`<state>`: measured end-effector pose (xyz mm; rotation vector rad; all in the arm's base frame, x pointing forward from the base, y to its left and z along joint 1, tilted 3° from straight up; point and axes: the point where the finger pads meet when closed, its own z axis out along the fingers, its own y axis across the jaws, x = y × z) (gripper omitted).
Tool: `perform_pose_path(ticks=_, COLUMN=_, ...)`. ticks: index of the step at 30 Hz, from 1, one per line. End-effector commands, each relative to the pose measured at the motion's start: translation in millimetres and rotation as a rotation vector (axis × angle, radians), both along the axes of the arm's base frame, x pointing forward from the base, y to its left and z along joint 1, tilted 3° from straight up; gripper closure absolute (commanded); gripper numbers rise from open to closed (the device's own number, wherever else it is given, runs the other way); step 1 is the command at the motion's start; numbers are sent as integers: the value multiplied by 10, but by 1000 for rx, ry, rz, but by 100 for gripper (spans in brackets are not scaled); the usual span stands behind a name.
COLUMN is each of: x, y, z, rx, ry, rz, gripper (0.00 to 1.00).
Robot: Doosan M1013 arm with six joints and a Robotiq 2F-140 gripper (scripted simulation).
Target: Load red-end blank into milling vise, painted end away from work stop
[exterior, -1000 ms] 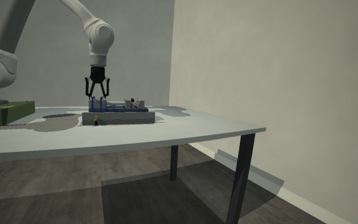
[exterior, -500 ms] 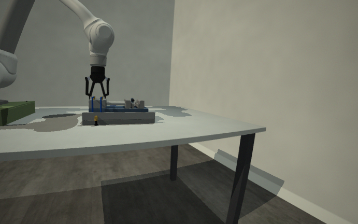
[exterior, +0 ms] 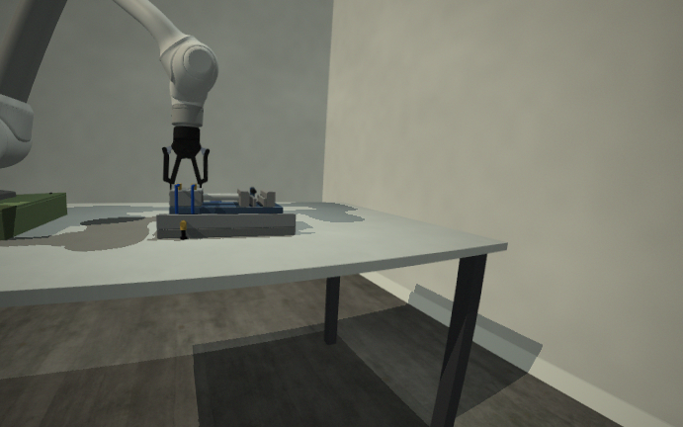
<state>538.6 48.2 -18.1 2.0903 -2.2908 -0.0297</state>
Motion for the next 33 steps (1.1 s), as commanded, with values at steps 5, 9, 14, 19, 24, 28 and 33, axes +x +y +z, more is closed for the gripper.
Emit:
perform_pose_path(ticks=5, x=0, y=0, z=-8, rx=0, ry=0, rz=0, gripper=57)
perform_pose_path(ticks=9, x=0, y=0, z=-10, rx=0, ry=0, rz=0, gripper=100)
perform_pose_path(ticks=14, x=0, y=0, z=-10, rx=0, ry=0, rz=0, gripper=100)
perform_pose_path(ticks=19, x=0, y=0, z=-10, rx=0, ry=0, rz=0, gripper=100)
perform_pose_path(ticks=24, x=0, y=0, z=-10, rx=0, ry=0, rz=0, gripper=100)
perform_pose_path(ticks=28, x=1, y=0, z=-8, rx=0, ry=0, rz=0, gripper=100)
perform_pose_path(ticks=33, x=1, y=0, z=-8, rx=0, ry=0, rz=0, gripper=100)
